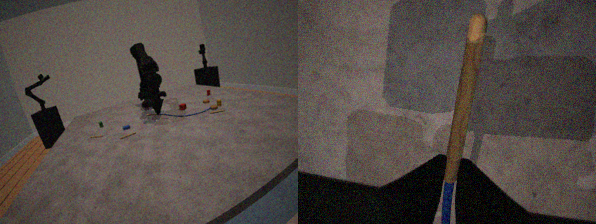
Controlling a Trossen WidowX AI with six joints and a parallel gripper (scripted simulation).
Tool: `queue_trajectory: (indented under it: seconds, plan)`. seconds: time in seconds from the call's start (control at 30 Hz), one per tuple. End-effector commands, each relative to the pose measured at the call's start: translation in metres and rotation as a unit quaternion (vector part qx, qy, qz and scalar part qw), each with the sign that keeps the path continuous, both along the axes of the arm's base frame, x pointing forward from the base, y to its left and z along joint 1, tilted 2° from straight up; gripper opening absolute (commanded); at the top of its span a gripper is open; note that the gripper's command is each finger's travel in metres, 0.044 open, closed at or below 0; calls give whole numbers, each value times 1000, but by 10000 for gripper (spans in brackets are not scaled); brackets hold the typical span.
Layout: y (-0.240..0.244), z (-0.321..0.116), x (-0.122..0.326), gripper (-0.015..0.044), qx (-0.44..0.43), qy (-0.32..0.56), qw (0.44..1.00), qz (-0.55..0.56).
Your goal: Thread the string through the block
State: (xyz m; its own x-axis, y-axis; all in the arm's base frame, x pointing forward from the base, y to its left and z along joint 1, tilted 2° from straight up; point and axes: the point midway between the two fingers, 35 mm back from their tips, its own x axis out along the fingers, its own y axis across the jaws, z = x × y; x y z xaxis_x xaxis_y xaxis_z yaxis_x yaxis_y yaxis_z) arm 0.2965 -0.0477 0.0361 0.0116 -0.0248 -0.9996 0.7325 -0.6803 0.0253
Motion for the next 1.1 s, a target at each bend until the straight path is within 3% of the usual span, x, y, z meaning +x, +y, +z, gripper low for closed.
queue_trajectory:
  seconds: [0.0, 1.07]
  plan:
    - [0, 7, 1, 0, 0, -3, 1000, -1]
    - [2, 28, 0, 0, -1, 0, 1000, 29]
